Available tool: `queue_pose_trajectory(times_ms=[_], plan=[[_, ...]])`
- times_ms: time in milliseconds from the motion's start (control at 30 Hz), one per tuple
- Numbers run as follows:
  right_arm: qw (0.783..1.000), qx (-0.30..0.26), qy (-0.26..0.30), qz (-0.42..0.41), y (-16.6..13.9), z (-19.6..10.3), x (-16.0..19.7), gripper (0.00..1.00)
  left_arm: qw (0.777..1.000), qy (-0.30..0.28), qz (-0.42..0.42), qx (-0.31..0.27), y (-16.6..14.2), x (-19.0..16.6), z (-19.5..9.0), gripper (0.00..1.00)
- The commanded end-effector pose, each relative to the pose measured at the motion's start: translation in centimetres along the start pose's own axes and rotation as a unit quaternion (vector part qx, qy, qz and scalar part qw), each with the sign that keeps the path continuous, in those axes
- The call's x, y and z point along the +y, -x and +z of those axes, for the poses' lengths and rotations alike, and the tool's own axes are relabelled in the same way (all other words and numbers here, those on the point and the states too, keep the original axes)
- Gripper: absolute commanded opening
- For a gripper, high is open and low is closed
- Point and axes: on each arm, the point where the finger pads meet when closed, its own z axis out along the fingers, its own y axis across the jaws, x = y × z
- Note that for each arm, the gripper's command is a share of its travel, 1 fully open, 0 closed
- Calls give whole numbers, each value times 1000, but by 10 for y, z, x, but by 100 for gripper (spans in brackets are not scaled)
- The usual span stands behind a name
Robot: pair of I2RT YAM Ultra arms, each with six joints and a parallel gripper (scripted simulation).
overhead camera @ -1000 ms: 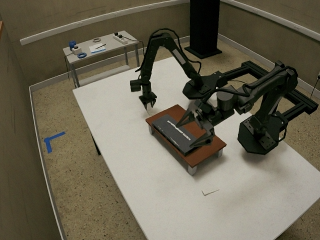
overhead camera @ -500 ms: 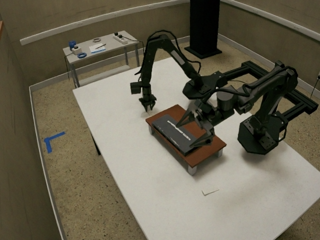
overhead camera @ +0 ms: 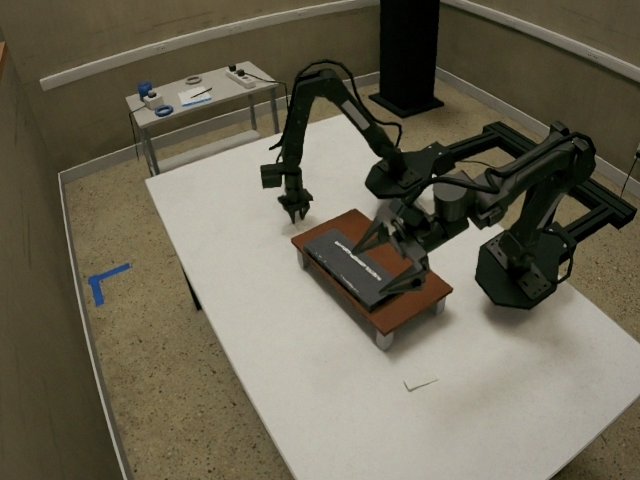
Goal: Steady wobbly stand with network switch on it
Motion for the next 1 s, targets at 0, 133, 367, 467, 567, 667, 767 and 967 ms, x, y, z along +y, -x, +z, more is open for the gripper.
queue_pose_trajectory(times_ms=[0,133,367,467,567,667,767,967], plan=[[1000,-11,22,-2,4,-18,15,0,999,-2,2,-35,28,-2,-6,100],[1000,-9,18,-3,2,-19,14,0,999,-2,2,-35,28,-2,-6,100],[999,-12,30,-2,5,-36,24,0,999,-2,2,-35,28,-2,-6,100],[999,-13,30,0,6,-41,23,0,999,-2,2,-35,28,-2,-6,100],[999,-13,30,-1,6,-46,23,0,999,-2,2,-35,28,-2,-6,100],[999,-14,29,2,8,-50,22,0,999,-2,2,-35,28,-2,-6,100],[1000,-11,26,-2,4,-52,20,0,999,-2,2,-35,28,-2,-6,100],[1000,-12,27,-1,4,-63,19,0,999,-2,2,-35,28,-2,-6,100]])
